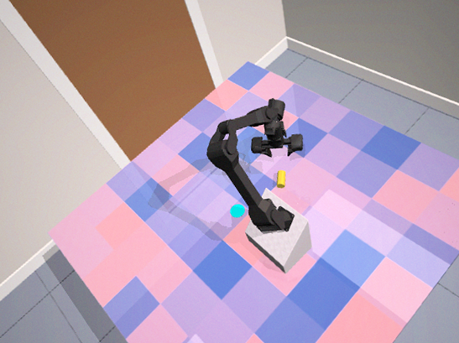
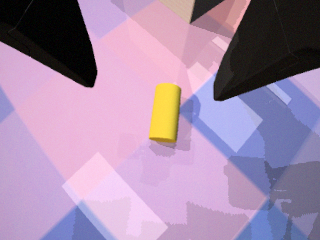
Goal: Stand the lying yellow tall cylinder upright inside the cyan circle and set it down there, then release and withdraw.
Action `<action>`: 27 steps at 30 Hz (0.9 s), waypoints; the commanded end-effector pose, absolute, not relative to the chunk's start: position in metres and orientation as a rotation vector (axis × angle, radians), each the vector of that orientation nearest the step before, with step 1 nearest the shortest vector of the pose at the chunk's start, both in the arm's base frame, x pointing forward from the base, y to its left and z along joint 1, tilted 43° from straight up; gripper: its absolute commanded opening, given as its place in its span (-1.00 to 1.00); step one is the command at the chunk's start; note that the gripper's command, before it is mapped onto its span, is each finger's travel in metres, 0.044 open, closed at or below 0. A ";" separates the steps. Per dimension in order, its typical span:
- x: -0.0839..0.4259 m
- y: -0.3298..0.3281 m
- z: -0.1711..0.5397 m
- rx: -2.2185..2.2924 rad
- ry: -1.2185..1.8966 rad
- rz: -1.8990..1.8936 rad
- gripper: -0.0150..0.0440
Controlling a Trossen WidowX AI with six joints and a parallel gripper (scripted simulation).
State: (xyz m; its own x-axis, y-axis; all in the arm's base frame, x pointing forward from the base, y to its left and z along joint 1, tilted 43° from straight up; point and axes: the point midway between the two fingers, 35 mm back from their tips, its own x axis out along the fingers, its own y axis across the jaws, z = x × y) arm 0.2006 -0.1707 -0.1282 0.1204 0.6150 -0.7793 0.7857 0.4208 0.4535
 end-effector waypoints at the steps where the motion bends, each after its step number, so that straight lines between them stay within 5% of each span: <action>1: 0.208 -0.154 -0.135 1.314 1.635 -0.156 0.56; 18: 0.217 -0.078 -0.216 1.318 1.634 -0.150 0.56; 27: 0.217 -0.078 -0.216 1.318 1.634 -0.150 -0.14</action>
